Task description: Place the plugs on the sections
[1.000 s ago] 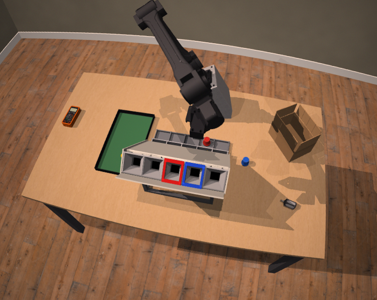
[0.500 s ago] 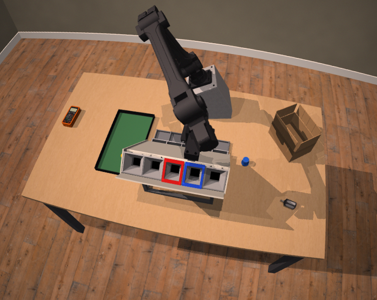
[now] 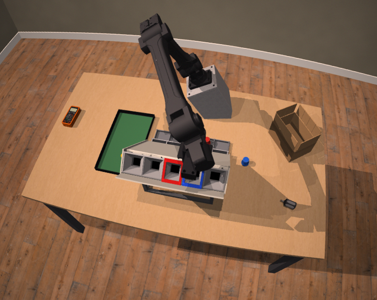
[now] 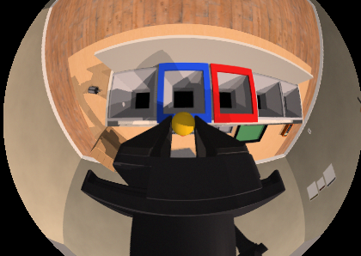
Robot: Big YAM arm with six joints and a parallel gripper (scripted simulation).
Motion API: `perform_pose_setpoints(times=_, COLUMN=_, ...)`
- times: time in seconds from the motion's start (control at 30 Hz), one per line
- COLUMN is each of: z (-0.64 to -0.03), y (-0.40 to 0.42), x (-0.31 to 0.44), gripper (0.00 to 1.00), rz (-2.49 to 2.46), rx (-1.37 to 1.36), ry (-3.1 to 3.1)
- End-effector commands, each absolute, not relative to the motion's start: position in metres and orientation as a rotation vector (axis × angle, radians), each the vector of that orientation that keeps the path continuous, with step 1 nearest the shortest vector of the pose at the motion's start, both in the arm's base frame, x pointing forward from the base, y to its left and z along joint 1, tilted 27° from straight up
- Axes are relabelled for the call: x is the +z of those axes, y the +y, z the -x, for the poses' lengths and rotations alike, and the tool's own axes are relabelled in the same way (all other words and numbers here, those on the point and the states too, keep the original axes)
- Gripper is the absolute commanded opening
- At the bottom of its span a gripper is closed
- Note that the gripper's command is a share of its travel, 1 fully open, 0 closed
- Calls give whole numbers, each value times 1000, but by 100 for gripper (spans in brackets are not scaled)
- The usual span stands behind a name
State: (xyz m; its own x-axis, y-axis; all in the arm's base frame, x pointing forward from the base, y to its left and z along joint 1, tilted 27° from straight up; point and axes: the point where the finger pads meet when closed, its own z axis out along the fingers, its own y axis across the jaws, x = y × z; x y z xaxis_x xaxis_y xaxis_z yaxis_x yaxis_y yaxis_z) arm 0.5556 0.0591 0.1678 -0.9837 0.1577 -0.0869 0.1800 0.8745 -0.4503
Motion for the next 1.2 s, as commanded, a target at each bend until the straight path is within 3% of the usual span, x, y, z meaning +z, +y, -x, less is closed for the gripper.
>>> perform_pose_setpoints(times=0.0, z=-576, y=56, x=190, gripper=0, rz=-269, rx=-703, ry=2969)
perform_pose_setpoints(times=1.17, z=-581, y=66, x=198, gripper=0, rz=-243, rx=-693, ry=2957)
